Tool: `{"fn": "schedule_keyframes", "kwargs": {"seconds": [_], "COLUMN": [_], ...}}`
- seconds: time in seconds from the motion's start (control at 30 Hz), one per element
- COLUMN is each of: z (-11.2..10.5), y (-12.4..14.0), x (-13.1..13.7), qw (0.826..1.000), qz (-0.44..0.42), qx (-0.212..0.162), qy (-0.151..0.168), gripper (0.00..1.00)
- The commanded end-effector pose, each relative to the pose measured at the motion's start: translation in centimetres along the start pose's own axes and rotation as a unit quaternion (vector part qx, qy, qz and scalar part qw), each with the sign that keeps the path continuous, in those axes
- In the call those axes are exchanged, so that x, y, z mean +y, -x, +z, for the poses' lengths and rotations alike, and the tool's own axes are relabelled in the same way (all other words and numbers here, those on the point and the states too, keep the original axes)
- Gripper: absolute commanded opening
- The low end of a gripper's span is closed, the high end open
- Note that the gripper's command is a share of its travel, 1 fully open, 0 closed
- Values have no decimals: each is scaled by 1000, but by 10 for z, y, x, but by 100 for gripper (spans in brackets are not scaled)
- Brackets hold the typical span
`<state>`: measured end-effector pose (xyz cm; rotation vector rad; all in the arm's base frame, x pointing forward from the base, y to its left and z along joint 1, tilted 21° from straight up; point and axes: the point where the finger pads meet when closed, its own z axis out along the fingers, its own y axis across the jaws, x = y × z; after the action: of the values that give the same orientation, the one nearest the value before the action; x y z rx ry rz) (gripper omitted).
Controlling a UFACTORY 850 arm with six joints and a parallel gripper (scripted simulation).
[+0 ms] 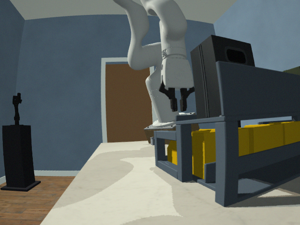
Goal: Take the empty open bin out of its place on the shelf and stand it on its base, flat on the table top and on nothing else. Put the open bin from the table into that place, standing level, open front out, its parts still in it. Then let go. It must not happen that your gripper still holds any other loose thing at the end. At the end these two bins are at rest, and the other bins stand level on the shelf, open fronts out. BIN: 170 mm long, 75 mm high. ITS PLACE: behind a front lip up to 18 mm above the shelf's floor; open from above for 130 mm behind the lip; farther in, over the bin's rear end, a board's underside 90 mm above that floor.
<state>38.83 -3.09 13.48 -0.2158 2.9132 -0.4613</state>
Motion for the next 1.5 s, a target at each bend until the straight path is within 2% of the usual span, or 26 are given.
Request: {"fn": "schedule_keyframes", "kwargs": {"seconds": [0.0, 0.47, 0.5, 1.33, 1.47], "z": [-3, -4, -4, -4, -2], "y": [1, 1, 1, 3, 15], "x": [0, 0, 0, 1, 10], "qw": [1000, 1000, 1000, 1000, 998], "qz": [0, 0, 0, 10, 65], "qx": [0, 0, 0, 0, -1], "qy": [0, 0, 0, 0, 0], "gripper": [26, 26, 0, 0, 0]}}
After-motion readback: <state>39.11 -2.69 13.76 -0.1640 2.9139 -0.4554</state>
